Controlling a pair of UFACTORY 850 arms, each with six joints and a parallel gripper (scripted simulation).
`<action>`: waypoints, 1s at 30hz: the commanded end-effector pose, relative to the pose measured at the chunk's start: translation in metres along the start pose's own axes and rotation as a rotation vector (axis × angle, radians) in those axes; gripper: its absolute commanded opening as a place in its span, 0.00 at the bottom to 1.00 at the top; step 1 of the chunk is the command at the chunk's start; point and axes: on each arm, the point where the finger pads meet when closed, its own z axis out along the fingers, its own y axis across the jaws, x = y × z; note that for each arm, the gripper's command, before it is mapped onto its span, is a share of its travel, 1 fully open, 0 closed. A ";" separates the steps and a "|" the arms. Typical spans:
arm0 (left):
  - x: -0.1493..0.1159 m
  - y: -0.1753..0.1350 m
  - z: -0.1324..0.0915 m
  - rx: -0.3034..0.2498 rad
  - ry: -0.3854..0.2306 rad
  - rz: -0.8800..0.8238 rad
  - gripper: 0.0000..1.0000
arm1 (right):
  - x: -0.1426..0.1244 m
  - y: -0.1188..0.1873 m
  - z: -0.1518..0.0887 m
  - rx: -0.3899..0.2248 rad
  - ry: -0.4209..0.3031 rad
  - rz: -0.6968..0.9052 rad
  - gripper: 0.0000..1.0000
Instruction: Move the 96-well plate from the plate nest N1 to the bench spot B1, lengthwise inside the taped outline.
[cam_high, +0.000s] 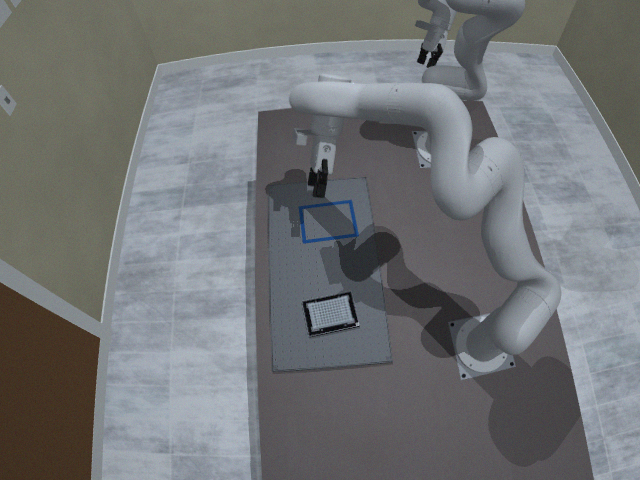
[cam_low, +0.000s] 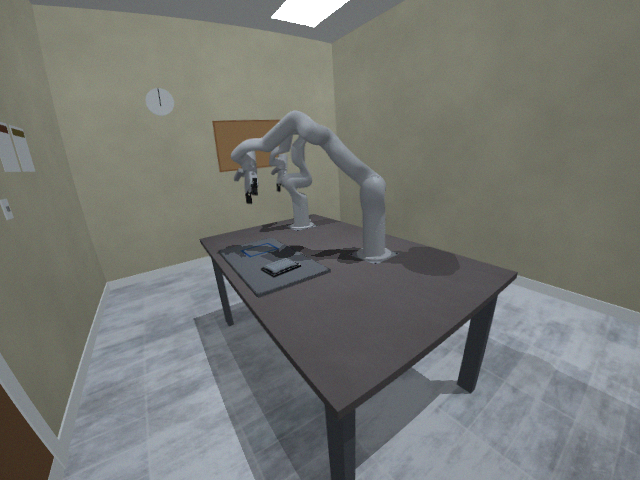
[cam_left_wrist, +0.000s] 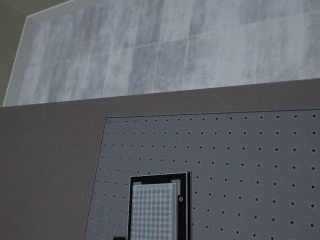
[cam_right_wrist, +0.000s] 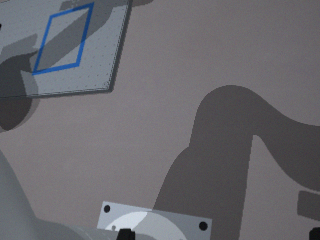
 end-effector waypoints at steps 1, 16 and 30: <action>0.001 0.000 -0.001 -0.002 0.001 -0.001 1.00 | -0.001 0.002 -0.002 -0.010 -0.009 0.028 1.00; 0.001 0.000 -0.001 -0.002 0.001 -0.001 1.00 | -0.007 0.007 -0.007 -0.047 -0.037 0.134 1.00; 0.001 0.000 -0.001 -0.002 0.001 -0.001 1.00 | -0.014 0.015 -0.014 -0.100 -0.067 0.274 1.00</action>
